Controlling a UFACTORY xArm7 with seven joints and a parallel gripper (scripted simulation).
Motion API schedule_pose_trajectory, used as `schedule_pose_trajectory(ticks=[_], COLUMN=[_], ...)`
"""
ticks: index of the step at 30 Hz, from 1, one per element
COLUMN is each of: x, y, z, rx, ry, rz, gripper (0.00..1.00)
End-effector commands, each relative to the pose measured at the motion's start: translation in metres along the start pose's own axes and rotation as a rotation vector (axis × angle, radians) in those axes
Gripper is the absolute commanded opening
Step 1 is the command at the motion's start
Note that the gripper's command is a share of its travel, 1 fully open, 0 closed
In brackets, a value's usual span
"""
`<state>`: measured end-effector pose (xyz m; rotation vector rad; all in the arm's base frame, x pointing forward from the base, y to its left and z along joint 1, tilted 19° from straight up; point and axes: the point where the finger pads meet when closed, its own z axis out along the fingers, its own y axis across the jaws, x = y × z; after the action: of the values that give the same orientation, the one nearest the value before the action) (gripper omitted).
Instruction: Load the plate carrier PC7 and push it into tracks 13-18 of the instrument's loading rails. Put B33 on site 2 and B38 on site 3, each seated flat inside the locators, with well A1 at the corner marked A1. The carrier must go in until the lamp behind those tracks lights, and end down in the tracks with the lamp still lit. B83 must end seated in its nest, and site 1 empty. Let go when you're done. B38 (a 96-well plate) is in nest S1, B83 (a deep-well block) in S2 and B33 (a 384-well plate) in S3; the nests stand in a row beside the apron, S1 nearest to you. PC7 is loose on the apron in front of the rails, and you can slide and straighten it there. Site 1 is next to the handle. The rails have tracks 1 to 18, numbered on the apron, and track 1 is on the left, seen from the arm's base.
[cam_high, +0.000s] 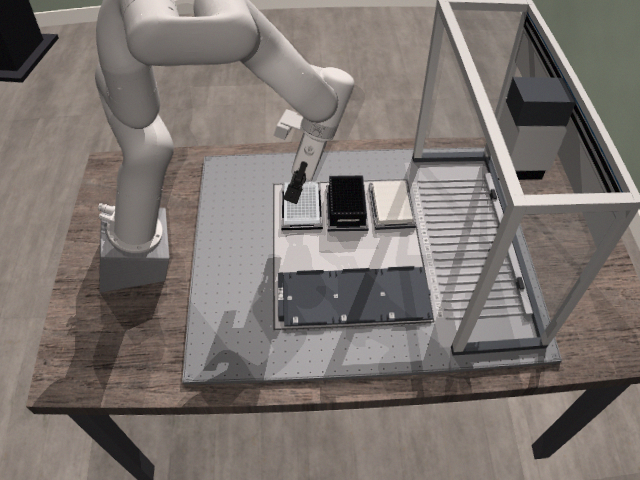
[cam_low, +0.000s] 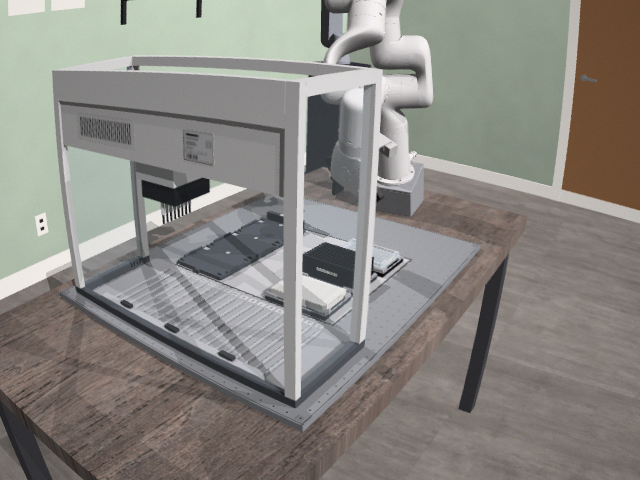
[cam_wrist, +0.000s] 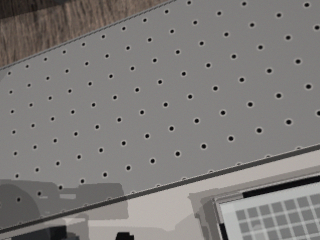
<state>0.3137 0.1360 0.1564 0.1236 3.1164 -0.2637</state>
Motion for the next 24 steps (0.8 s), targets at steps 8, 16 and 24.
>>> schedule_pose_trajectory(ticks=[8,16,24], x=[-0.001,-0.001,0.001], y=[0.001,0.001,0.015], z=[-0.002,-0.002,-0.006], rx=[-0.003,-0.003,-0.072], ry=[-0.003,-0.003,-0.038], rz=[0.0,0.0,0.221], gripper=[1.0,1.0,1.0])
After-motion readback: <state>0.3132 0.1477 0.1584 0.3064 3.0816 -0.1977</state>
